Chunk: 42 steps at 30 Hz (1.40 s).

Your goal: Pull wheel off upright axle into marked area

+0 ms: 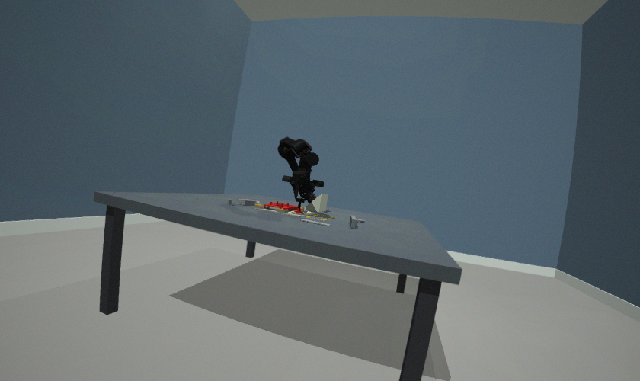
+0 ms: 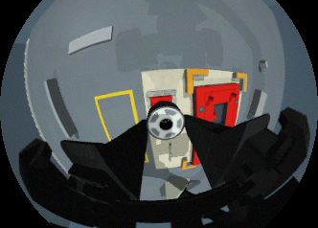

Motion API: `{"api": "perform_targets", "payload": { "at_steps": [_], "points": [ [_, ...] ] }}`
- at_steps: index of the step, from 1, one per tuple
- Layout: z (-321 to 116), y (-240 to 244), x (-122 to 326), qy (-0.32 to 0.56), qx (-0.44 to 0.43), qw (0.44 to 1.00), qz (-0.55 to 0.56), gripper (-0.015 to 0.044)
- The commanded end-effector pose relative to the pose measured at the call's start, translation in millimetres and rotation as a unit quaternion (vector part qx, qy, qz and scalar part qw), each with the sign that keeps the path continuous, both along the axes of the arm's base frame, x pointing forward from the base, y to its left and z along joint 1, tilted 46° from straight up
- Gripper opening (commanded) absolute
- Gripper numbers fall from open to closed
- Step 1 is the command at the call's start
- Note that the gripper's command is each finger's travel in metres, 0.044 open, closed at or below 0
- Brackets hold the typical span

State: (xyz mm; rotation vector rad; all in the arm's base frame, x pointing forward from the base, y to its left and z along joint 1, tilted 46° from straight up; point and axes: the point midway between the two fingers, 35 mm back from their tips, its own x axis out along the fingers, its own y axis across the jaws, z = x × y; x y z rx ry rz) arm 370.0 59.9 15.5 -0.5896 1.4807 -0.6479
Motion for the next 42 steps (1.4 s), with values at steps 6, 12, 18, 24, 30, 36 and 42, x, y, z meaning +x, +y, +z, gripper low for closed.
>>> {"api": "perform_targets", "payload": {
  "at_steps": [6,12,18,24,30,36,42],
  "points": [
    [2.1,2.4,-0.6,0.000,0.002,1.000,-0.002,0.0000],
    [5.3,5.6,-0.3,0.000,0.002,1.000,-0.002,0.0000],
    [18.9,18.9,0.6,0.000,0.002,1.000,-0.002,0.0000],
    [20.9,24.6,-0.3,-0.003,0.003,1.000,0.001,0.0000],
    [-2.1,54.7,-20.4,-0.001,0.006,1.000,0.001,0.0000],
    [-24.8,82.1,-44.9,0.001,0.007,1.000,0.000,0.0000],
    [-37.1,95.9,-60.5,0.001,0.005,1.000,-0.002,0.0000]
  ]
}}
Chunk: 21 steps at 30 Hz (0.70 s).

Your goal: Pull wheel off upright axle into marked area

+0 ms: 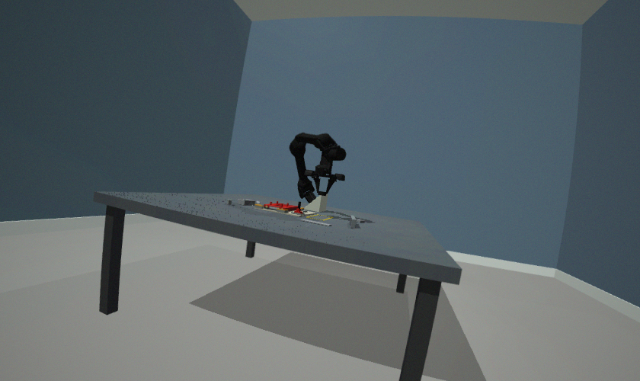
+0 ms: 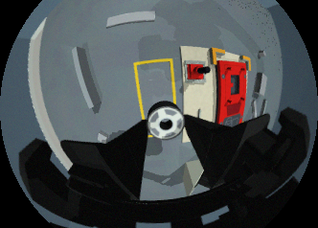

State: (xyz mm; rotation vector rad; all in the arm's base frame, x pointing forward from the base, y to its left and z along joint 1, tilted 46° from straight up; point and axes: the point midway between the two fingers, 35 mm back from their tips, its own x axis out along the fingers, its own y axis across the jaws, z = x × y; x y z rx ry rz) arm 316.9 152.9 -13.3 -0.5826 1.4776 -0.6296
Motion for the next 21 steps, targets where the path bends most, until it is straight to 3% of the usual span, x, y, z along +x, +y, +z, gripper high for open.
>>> {"api": "perform_targets", "payload": {
  "at_steps": [1,21],
  "points": [
    [-8.3,2.9,-7.4,0.003,-0.003,1.000,-0.006,0.0000],
    [-46.5,-33.5,-5.5,0.003,-0.003,1.000,-0.006,0.0000]
  ]
}}
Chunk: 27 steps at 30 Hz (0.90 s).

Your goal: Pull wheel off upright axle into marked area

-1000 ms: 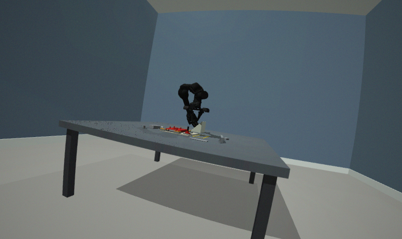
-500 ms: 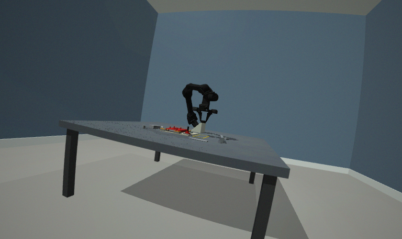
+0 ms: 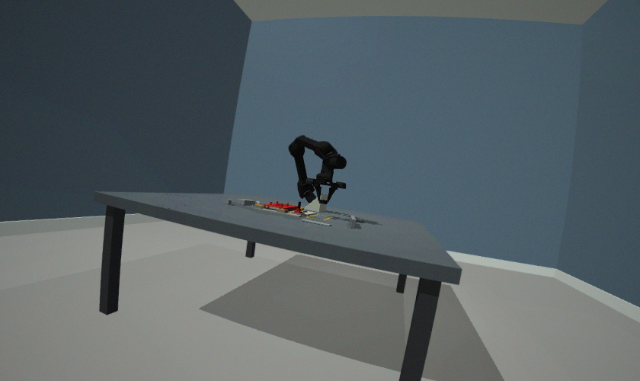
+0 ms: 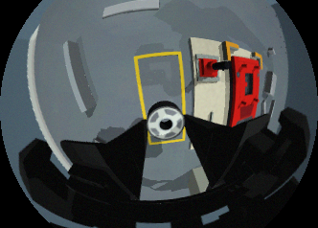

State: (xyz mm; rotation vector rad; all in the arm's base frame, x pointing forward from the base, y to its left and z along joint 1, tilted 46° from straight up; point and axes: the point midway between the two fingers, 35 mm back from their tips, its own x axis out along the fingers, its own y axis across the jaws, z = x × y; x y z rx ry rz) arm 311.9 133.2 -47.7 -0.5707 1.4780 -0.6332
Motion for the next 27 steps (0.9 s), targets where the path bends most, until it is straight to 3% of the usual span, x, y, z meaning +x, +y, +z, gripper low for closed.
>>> {"api": "perform_targets", "payload": {
  "at_steps": [1,18,27],
  "points": [
    [-15.8,-17.4,-0.4,0.005,-0.005,1.000,-0.002,0.0000],
    [-47.7,-52.2,-3.9,0.004,-0.007,1.000,-0.002,0.0000],
    [-45.2,-49.0,-2.9,0.002,-0.004,1.000,-0.003,0.0236]
  ]
}}
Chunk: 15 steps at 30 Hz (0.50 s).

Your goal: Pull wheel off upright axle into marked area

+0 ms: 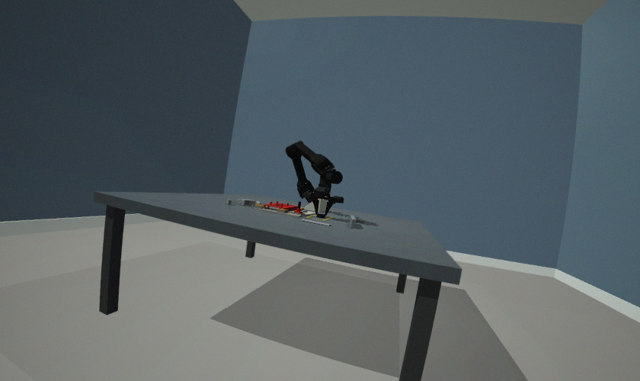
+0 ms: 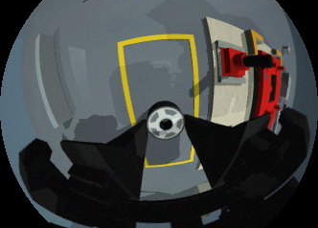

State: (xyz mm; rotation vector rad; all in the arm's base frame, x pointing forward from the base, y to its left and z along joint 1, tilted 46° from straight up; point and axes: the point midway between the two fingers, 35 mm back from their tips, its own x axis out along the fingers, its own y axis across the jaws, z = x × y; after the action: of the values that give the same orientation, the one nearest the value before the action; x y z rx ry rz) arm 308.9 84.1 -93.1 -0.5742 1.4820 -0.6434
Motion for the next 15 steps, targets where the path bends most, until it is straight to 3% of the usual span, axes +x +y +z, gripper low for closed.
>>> {"api": "perform_targets", "payload": {
  "at_steps": [1,3,12,15],
  "points": [
    [0.2,0.1,0.1,0.000,0.000,1.000,0.000,0.0262],
    [4.6,5.0,0.7,0.000,0.000,1.000,0.000,0.0300],
    [42.4,43.0,0.9,0.003,-0.002,1.000,0.001,0.0300],
    [48.0,44.3,-14.2,0.002,0.000,1.000,0.006,0.0379]
  ]
}}
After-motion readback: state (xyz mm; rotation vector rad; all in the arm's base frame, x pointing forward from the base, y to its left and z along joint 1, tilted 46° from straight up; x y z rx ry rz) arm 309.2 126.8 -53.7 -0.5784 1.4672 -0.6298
